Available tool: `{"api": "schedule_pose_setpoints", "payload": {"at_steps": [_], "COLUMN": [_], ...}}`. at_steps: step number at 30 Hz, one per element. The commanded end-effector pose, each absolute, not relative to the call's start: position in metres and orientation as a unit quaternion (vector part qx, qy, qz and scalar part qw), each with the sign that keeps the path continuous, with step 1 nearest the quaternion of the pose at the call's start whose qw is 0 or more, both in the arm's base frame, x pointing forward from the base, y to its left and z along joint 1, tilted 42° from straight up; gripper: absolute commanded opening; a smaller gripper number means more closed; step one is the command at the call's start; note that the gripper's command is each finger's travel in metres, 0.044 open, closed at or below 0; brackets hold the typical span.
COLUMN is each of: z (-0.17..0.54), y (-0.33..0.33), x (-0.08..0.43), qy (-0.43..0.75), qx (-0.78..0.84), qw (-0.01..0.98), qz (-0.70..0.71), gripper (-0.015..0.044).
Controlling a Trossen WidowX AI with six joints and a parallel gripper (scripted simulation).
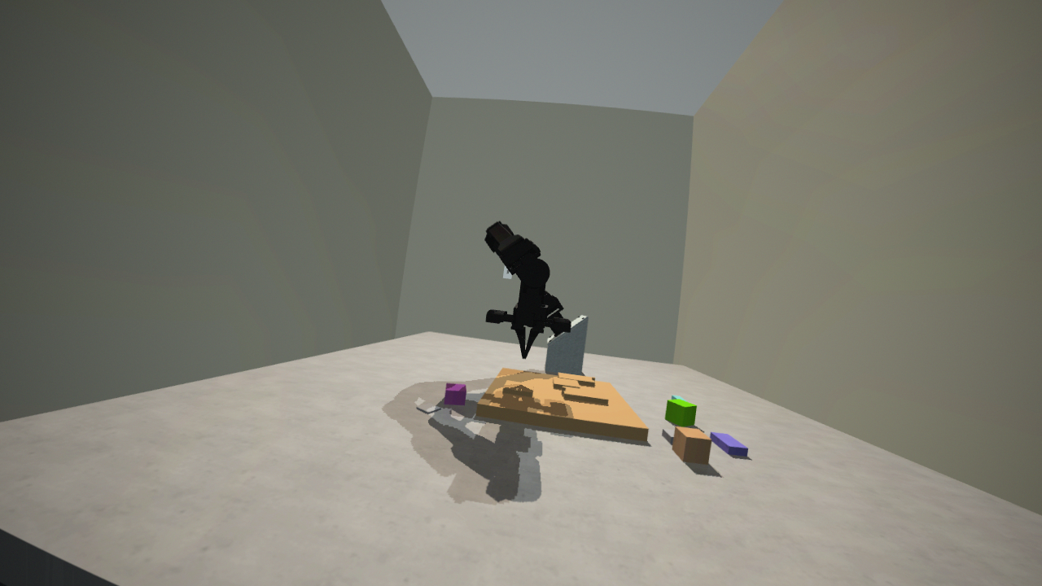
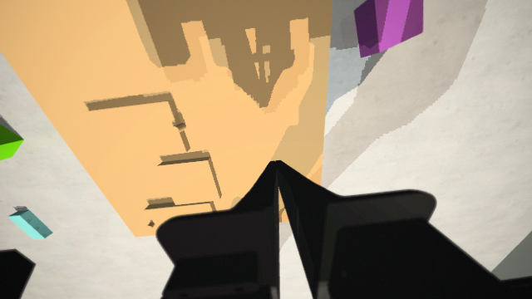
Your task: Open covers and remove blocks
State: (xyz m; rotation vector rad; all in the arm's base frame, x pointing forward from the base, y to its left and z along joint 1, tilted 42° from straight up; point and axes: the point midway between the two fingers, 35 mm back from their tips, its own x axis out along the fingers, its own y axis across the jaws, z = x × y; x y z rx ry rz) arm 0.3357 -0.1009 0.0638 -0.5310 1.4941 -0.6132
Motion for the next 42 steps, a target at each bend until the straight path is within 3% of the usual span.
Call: {"api": "schedule_pose_setpoints", "payload": {"at_steps": [1,42], "z": [0.064,0.037], "y": [-0.102,-0.127], "x": [0.335,0.336], "qy": [0.660,0.660], "qx": [-0.235,-0.235], "qw": [0.659,0.659], "qz": [-0.273,-0.274], "gripper": [0.0000,0.0000]}}
